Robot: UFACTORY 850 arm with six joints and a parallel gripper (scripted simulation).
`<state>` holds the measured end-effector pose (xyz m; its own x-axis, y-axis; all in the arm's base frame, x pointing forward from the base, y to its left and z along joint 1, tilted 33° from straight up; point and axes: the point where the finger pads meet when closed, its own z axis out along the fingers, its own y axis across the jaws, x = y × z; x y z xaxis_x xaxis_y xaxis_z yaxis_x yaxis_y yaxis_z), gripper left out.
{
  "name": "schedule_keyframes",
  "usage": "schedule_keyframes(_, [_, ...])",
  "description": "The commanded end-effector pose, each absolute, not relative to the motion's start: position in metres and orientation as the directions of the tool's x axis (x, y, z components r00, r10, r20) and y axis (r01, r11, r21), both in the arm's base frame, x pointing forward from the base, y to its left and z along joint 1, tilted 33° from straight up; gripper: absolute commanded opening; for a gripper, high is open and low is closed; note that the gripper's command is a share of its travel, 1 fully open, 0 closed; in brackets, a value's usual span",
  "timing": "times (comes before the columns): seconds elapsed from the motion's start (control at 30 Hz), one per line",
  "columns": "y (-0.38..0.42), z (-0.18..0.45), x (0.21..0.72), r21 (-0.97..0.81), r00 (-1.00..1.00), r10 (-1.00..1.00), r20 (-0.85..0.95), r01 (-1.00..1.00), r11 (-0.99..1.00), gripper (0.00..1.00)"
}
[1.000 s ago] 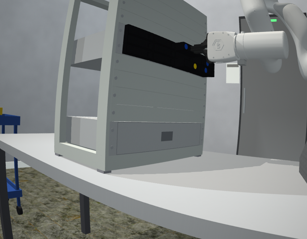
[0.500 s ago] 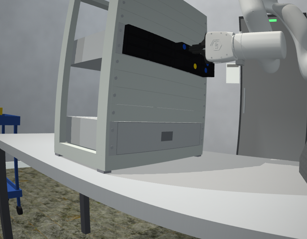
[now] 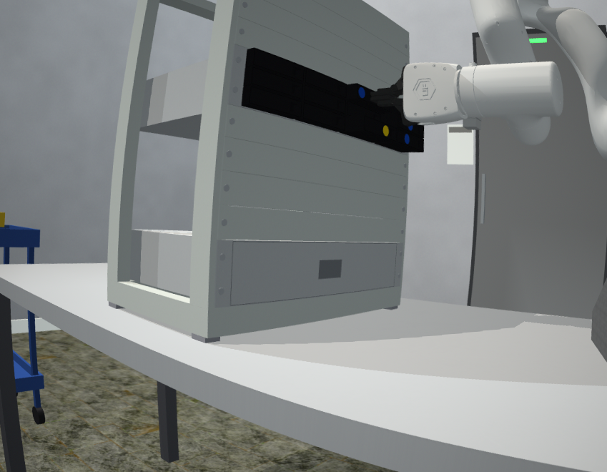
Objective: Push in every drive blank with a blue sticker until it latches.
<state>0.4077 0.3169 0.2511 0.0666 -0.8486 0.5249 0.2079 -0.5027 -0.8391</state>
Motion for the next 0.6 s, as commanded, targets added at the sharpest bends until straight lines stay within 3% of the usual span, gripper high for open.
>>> schedule_keyframes(0.0, [0.3181, 0.2522, 0.4114, -0.839, 0.067, -0.849, 0.524, 0.209, -0.502, 0.00])
schedule_keyframes(0.57, [0.3190, 0.2530, 0.4167, -0.839, 0.067, -0.849, 0.524, 0.209, -0.502, 0.00])
